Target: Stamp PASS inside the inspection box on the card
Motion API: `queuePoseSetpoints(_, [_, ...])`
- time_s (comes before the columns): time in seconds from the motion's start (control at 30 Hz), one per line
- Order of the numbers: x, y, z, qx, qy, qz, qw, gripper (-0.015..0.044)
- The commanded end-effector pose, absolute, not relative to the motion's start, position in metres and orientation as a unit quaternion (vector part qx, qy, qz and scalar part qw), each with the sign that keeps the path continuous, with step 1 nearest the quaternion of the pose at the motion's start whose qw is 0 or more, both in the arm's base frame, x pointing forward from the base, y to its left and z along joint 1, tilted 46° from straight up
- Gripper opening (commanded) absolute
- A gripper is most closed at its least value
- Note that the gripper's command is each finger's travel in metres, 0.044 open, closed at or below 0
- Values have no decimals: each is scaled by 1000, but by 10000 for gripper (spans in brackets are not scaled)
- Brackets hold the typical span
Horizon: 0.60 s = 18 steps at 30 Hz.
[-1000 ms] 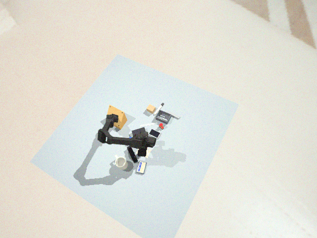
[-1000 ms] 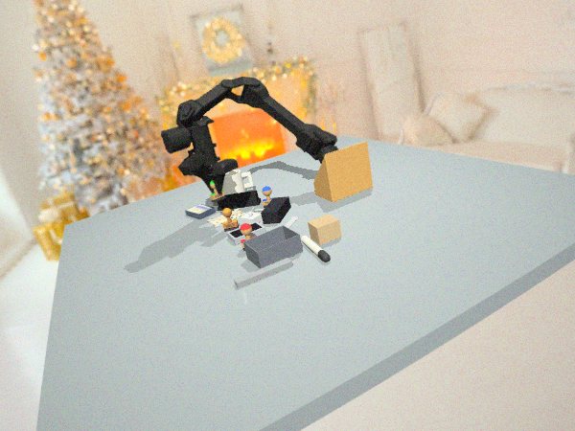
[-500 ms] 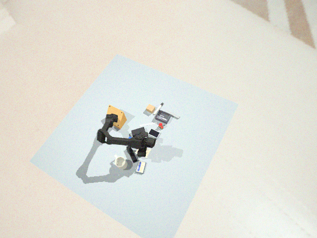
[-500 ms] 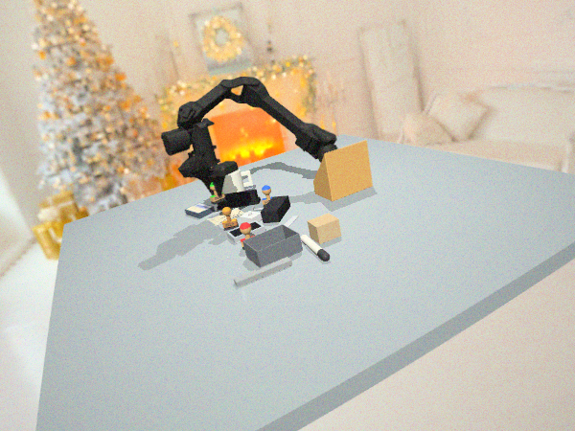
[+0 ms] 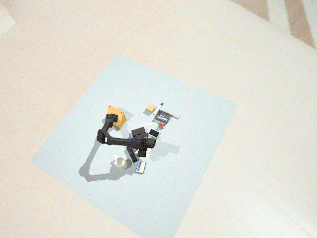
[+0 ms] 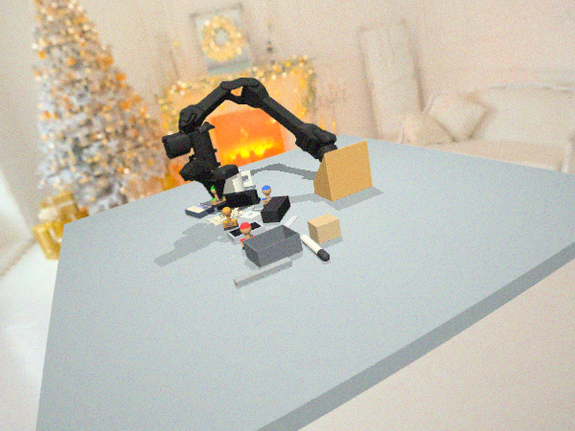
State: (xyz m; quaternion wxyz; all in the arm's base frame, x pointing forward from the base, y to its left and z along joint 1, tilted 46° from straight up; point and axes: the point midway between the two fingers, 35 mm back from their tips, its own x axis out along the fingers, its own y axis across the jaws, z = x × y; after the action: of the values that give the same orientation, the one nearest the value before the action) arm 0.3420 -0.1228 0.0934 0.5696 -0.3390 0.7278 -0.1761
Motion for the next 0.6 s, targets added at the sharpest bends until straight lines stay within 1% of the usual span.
queuePoseSetpoints(0.0, [341, -124, 91, -342, 728, -176, 567, 0])
queuePoseSetpoints(0.57, [340, -132, 83, -342, 728, -176, 568, 0])
